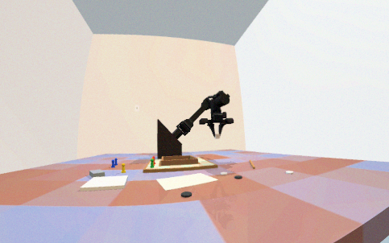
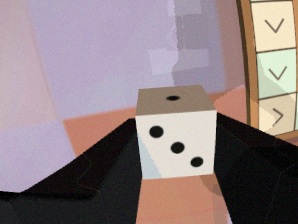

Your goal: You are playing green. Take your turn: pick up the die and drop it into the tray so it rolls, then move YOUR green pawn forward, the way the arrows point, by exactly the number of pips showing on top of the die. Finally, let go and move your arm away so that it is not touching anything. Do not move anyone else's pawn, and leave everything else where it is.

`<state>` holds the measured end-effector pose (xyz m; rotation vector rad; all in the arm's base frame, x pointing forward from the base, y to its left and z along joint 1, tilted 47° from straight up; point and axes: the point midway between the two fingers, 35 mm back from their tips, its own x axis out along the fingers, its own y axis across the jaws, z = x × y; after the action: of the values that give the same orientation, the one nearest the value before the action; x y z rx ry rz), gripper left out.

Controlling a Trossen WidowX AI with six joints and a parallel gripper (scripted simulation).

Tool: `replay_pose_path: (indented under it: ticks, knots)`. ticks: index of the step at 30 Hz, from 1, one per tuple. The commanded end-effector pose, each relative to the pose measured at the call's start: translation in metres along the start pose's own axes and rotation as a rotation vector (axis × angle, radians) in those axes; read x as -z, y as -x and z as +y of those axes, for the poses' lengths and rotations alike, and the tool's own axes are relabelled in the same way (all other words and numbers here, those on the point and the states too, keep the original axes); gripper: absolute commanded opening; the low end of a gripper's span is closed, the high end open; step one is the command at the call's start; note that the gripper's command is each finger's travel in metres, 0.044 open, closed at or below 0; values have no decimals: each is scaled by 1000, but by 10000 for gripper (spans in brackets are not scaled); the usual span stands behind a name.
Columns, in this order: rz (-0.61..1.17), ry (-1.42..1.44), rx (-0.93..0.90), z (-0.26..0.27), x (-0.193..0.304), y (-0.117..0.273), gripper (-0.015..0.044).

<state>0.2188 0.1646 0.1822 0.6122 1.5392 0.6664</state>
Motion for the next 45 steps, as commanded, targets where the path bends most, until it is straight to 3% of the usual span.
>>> replay_pose_path:
  ticks: [1, 23, 45]
  knots:
    - [-7, -84, 1, -10, -10, 0, 0]
    - [-26, -801, 17, -118, -61, -20, 0]
    - [-2, -1416, 2, -209, -64, -39, 0]
